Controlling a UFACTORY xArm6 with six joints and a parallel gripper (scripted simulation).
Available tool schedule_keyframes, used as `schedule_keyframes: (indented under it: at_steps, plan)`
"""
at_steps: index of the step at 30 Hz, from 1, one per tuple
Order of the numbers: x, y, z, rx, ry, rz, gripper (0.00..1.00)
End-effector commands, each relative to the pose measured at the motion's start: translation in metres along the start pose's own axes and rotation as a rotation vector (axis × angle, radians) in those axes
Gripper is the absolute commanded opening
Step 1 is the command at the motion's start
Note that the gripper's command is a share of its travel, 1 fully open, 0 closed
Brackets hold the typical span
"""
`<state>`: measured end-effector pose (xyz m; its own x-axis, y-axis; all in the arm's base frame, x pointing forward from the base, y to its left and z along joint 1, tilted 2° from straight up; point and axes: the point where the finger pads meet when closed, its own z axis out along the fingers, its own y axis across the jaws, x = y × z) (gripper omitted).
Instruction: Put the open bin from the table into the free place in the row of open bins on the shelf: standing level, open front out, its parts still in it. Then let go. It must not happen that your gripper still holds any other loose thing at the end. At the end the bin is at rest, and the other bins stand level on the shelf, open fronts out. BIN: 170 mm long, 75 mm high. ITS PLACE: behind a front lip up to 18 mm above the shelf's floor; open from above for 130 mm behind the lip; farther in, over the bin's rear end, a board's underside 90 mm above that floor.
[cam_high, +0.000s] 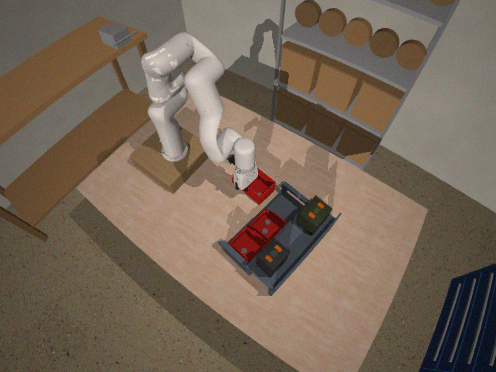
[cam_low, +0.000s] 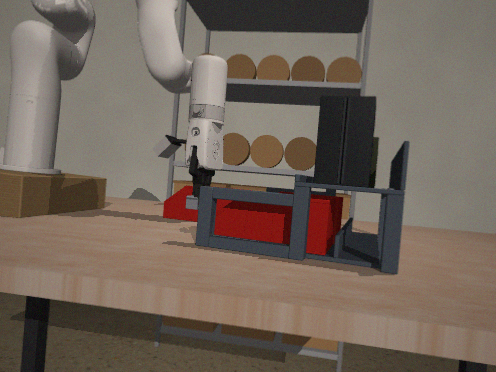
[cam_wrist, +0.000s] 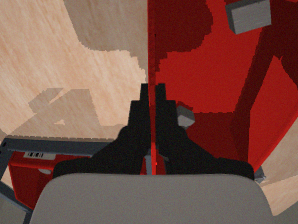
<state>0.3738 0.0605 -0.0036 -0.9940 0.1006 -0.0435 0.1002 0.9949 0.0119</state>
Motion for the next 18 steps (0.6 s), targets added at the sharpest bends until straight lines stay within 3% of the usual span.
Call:
schedule_keyframes:
  at_steps: [1, 18]
  plan:
    - [0.0029, -0.0008, 0.0016, 0.002, 0.007, 0.000, 0.00]
    - [0.0040, -0.0014, 0.0027, 0.002, 0.009, 0.000, 0.00]
